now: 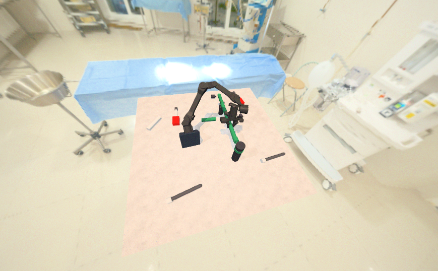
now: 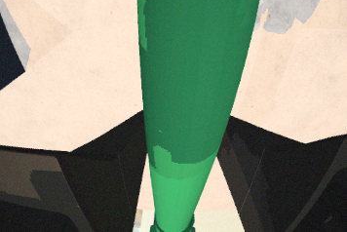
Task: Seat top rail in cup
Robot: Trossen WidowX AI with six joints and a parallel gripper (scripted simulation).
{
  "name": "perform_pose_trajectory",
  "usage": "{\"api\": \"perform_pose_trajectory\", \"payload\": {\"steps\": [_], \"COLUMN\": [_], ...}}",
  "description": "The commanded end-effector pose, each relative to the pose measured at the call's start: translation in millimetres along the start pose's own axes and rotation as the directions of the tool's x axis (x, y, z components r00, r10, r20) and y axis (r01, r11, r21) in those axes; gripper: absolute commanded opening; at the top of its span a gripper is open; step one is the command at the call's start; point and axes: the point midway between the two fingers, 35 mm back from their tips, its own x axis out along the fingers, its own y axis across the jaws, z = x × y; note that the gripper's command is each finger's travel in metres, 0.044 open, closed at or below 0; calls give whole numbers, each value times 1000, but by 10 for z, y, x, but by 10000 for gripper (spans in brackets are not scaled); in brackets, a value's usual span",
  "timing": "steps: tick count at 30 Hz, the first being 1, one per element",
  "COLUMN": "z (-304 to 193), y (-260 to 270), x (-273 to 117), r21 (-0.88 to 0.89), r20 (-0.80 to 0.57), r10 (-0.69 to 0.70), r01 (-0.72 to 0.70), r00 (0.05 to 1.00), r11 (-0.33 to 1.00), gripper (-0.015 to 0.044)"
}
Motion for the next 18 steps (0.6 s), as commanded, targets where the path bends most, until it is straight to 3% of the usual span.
{"api": "perform_pose_trajectory", "payload": {"steps": [1,18], "z": [-17,-43], "y": [-4,-10], "x": [-13,-20], "r21": [0,-2], "r20": [-2,-7], "r10": [-3,-4], "r01": [3,4], "r00": [1000,1000], "r11": [1000,1000], "gripper": [0,0]}}
